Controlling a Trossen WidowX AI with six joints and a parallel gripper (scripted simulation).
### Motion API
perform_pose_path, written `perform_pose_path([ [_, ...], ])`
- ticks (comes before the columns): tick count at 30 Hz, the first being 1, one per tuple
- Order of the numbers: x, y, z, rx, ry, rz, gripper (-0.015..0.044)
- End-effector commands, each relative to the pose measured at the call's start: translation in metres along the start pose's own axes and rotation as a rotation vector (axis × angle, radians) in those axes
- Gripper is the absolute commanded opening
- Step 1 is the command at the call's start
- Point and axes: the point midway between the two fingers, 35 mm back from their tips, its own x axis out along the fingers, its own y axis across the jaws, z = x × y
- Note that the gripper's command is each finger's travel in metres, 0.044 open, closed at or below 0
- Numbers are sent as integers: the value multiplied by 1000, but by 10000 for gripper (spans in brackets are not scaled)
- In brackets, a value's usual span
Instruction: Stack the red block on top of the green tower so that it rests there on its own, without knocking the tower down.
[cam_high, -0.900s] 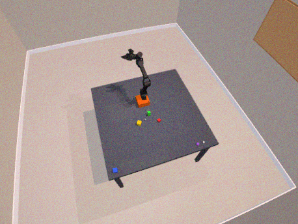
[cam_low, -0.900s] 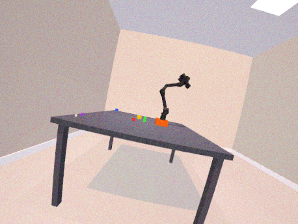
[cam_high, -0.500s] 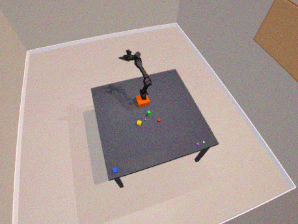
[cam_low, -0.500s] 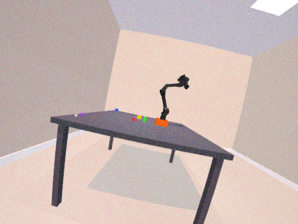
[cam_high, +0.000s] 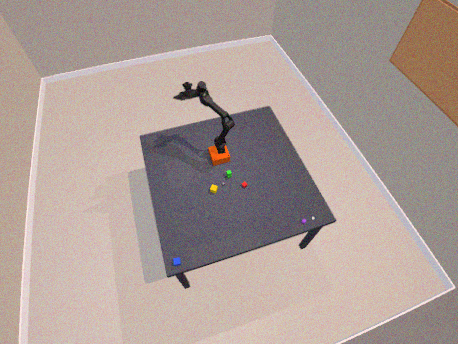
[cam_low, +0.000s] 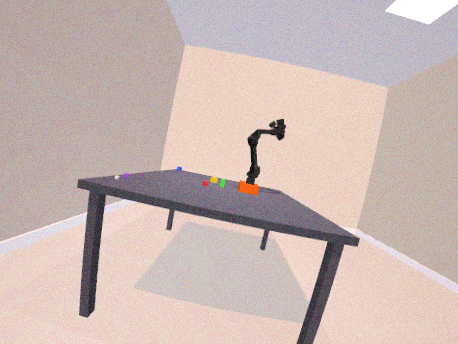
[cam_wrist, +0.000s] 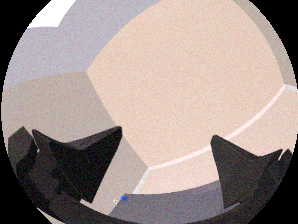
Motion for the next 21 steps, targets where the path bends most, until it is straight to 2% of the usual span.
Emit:
perform_pose_path([
  [1, 22, -8, -15, 41, 39, 23, 440],
  [21, 121, 14, -134, 144, 328, 139, 440],
])
